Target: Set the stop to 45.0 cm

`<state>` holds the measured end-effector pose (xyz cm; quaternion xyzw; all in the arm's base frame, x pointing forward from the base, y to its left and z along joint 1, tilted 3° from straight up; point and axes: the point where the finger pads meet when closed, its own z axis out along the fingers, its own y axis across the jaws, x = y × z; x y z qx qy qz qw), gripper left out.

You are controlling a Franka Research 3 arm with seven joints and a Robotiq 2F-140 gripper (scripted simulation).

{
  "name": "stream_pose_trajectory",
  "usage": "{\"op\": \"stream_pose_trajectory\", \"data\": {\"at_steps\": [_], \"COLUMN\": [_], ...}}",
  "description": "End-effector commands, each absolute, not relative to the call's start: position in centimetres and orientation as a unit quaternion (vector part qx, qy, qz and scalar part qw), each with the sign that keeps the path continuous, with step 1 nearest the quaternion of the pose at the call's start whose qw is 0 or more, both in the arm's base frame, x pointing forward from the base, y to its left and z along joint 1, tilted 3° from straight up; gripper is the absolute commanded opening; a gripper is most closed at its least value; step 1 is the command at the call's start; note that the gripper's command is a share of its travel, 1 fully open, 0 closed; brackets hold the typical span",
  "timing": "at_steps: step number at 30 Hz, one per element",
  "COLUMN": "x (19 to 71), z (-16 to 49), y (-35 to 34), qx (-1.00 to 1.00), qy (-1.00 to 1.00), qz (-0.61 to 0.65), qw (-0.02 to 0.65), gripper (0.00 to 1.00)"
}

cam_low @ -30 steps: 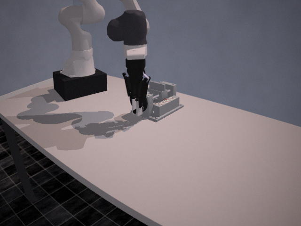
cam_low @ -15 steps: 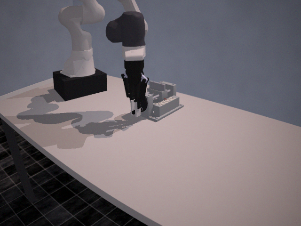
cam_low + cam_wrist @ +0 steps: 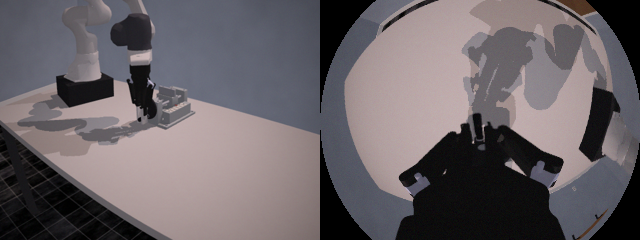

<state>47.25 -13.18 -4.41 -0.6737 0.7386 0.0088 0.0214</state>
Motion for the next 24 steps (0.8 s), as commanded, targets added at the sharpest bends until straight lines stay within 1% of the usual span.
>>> {"op": "stream_pose_trajectory", "data": {"at_steps": [1, 24], "x": [46.6, 44.1], "z": [-4.5, -3.4], "y": [-13.1, -12.9], "qx": [-0.676, -0.676], "qy": [0.737, 0.737], "qz": [0.010, 0.010], "qw": [0.020, 0.020], "gripper": [0.04, 0.04]}}
